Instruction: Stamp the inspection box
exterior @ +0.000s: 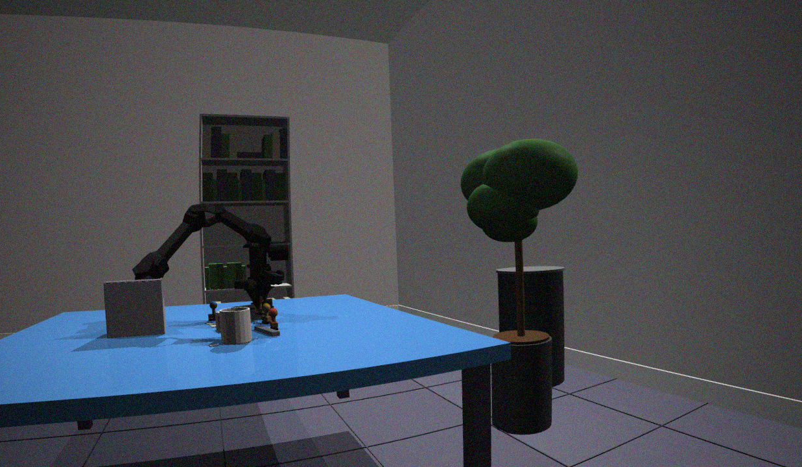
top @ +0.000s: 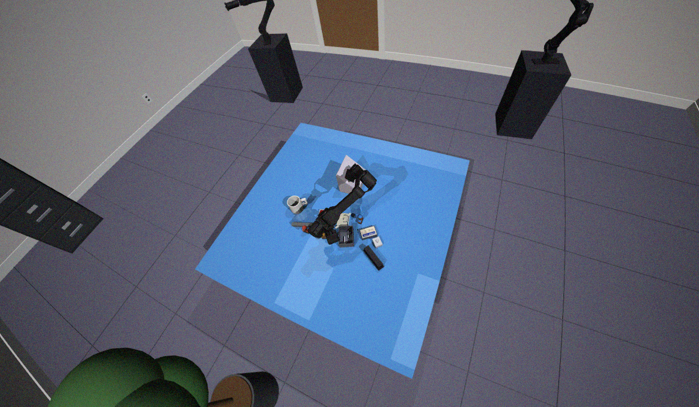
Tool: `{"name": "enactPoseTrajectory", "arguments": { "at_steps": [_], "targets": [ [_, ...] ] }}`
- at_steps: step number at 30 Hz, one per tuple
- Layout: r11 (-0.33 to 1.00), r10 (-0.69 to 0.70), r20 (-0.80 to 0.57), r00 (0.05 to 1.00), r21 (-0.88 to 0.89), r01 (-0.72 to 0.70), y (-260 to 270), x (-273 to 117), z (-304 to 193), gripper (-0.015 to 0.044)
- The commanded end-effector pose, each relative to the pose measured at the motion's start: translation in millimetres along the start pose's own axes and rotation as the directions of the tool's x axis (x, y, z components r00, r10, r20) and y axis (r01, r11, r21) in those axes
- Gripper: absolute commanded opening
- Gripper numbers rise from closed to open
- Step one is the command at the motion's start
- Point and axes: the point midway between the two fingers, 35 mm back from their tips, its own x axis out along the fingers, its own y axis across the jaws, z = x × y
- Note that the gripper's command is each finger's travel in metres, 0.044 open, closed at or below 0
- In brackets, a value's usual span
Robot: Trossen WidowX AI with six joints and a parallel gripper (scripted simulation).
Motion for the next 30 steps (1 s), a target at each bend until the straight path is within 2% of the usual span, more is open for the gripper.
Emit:
{"name": "enactPoseTrajectory", "arguments": {
  "at_steps": [1,30],
  "targets": [
    [1.000,-0.001,0.005,1.000,-0.006,0.001,-0.1,-3.6,1.1,0.0000],
    [1.000,-0.001,0.005,1.000,-0.005,0.001,-0.3,-17.7,1.2,0.0000]
  ]
}}
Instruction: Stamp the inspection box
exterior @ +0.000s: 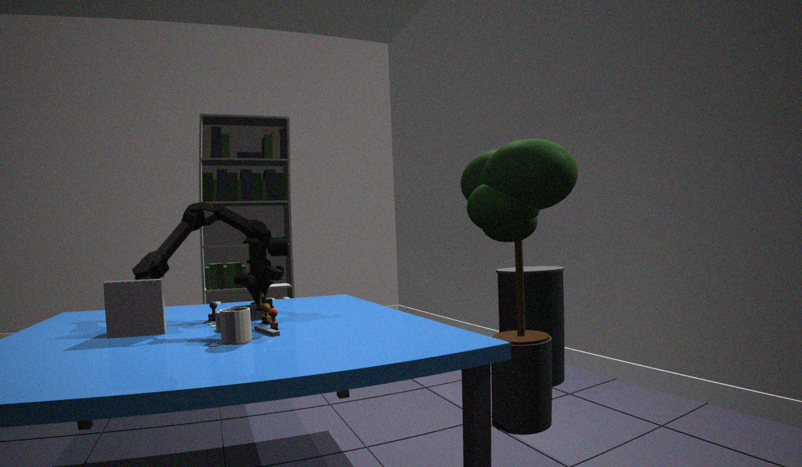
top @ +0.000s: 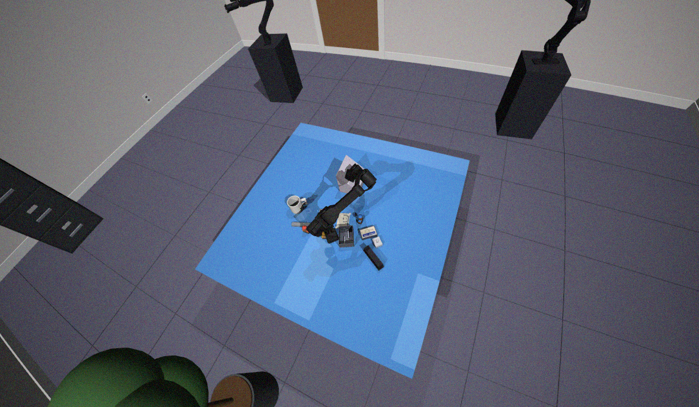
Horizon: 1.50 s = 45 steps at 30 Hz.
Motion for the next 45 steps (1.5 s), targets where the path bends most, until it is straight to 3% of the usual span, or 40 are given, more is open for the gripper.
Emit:
{"name": "enactPoseTrajectory", "arguments": {
  "at_steps": [1,45],
  "targets": [
    [1.000,-0.001,0.005,1.000,-0.006,0.001,-0.2,-3.6,0.9,0.0000],
    [1.000,0.000,0.005,1.000,-0.005,0.000,-1.1,-25.3,-0.1,0.0000]
  ]
}}
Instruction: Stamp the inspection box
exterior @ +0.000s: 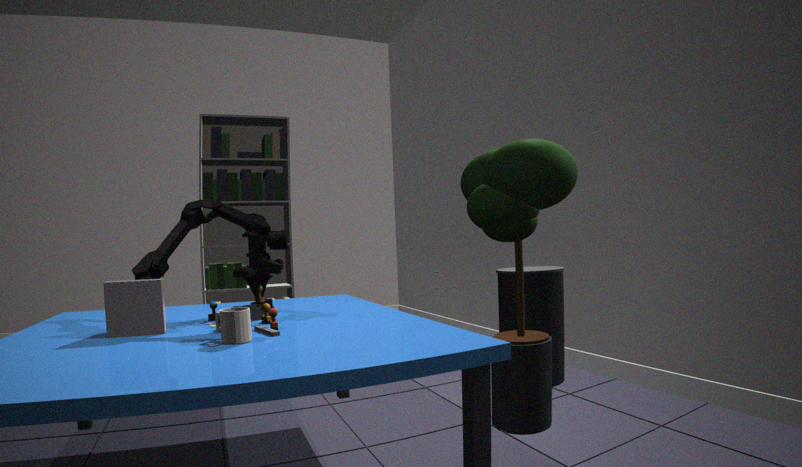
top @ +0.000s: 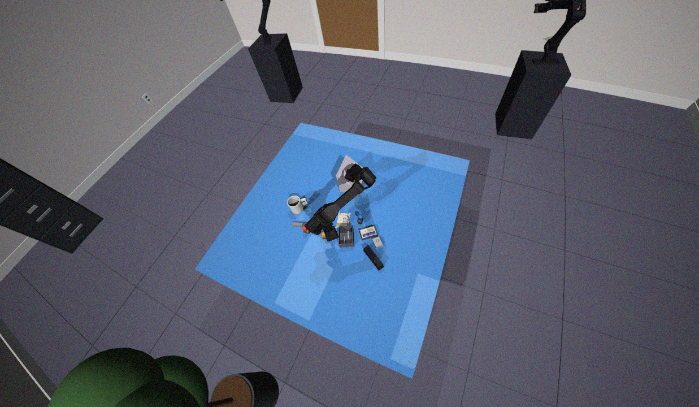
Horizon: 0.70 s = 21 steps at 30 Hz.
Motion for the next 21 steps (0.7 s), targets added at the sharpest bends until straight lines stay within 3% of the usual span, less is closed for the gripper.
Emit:
{"name": "enactPoseTrajectory", "arguments": {
  "at_steps": [1,11,21],
  "targets": [
    [1.000,-0.001,0.004,1.000,-0.006,0.001,-0.3,-3.6,0.7,0.0000],
    [1.000,-0.002,0.006,1.000,-0.005,0.002,-5.5,-8.0,2.1,0.0000],
    [1.000,-0.012,0.016,1.000,-0.001,0.012,-81.7,-11.7,16.2,0.0000]
  ]
}}
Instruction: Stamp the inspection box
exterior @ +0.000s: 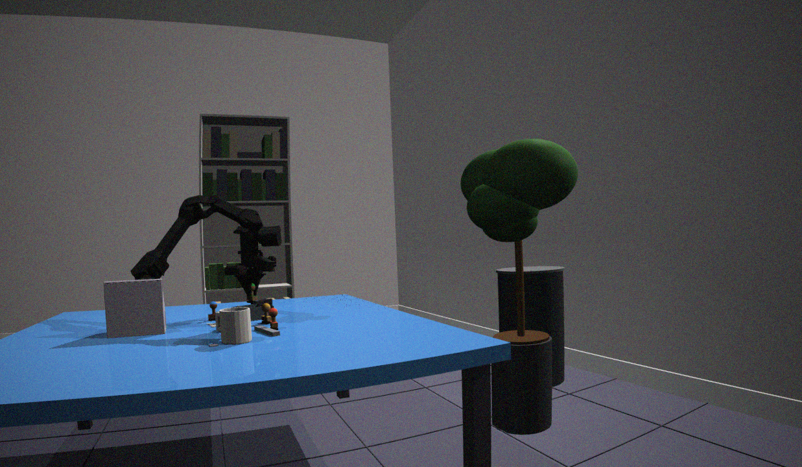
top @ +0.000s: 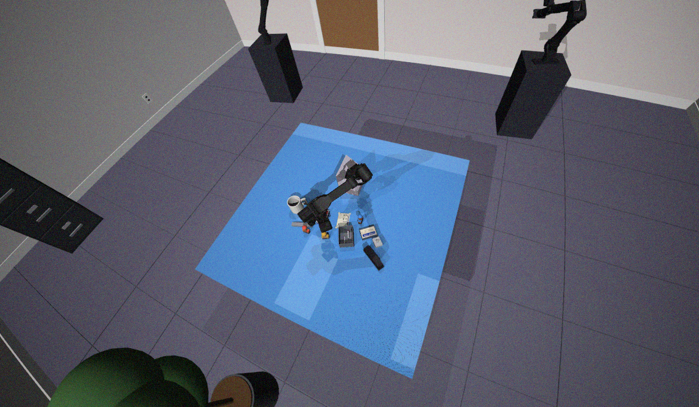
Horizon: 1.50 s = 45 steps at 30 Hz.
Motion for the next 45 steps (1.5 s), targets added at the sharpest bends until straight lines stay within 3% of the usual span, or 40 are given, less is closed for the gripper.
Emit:
{"name": "enactPoseTrajectory", "arguments": {
  "at_steps": [1,10,45],
  "targets": [
    [1.000,-0.004,0.002,1.000,-0.001,0.004,-34.3,-0.7,3.0,0.0000],
    [1.000,-0.001,-0.006,1.000,-0.001,0.001,-94.2,1.7,-3.0,0.0000],
    [1.000,0.000,-0.006,1.000,0.001,0.000,-94.7,21.5,-2.3,0.0000]
  ]
}}
